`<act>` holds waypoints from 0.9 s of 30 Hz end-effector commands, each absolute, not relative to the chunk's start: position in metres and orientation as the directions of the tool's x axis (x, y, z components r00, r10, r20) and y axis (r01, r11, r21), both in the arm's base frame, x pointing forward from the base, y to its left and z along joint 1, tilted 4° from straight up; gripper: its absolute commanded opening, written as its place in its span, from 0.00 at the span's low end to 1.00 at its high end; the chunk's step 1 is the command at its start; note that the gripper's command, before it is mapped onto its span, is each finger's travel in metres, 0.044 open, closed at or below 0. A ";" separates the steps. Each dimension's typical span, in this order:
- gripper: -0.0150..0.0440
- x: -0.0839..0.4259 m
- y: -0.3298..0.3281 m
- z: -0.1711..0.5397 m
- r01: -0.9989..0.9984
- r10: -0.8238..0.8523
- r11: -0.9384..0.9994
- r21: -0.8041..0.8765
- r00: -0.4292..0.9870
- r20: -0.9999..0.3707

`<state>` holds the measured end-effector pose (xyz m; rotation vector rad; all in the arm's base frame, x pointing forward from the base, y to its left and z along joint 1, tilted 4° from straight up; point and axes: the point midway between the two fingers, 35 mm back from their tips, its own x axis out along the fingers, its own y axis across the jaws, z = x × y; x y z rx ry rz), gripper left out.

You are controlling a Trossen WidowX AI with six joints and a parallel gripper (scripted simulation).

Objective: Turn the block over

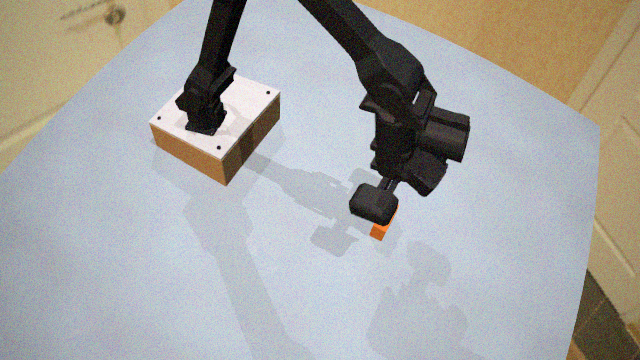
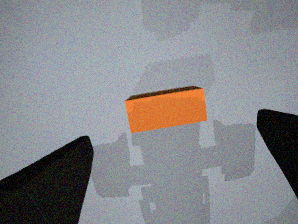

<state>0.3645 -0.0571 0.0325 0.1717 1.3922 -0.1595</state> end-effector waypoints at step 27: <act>1.00 0.371 -0.057 -0.003 0.203 0.038 0.979 0.035 -0.009 -0.999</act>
